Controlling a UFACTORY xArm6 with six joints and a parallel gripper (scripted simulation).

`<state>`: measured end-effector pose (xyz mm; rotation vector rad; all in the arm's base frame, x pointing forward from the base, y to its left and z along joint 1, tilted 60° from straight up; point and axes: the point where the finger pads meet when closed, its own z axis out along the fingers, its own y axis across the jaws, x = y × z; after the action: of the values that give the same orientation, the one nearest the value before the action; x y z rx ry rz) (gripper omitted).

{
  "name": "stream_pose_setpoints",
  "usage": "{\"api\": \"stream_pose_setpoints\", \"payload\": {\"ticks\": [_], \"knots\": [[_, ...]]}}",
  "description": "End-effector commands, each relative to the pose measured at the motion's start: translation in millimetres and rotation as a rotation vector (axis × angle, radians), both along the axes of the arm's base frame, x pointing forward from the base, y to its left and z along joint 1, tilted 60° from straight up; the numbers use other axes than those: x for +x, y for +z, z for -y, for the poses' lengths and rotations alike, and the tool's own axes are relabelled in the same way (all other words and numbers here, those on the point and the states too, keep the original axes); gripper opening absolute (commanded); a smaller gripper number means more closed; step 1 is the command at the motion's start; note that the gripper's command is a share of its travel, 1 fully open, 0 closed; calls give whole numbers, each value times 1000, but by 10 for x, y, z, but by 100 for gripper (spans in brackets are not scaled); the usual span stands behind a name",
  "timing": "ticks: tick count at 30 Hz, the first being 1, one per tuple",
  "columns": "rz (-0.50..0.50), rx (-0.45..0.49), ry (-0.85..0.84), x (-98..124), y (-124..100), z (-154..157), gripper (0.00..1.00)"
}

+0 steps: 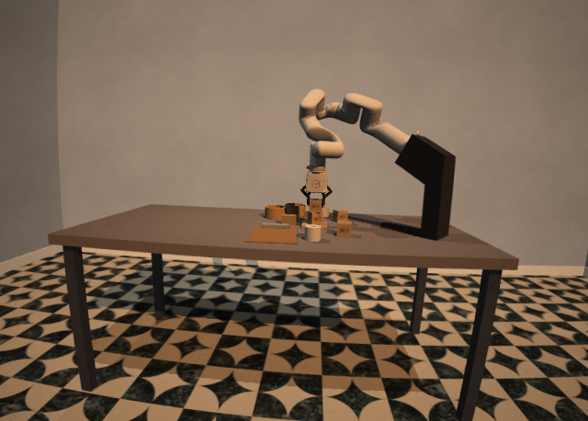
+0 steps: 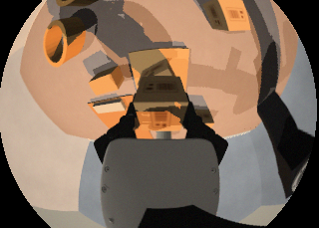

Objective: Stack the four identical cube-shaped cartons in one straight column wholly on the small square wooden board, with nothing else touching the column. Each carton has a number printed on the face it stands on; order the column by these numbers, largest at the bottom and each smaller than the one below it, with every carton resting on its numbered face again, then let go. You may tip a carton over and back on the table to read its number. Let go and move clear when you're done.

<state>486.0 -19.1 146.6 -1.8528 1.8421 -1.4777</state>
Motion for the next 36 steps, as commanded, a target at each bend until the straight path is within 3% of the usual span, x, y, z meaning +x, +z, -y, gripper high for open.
{"api": "stream_pose_setpoints", "payload": {"ticks": [1,33,36], "knots": [[1,0,1,1,5,-6,100],[1,0,1,1,5,-6,100],[2,0,1,-72,63,-64,100]]}}
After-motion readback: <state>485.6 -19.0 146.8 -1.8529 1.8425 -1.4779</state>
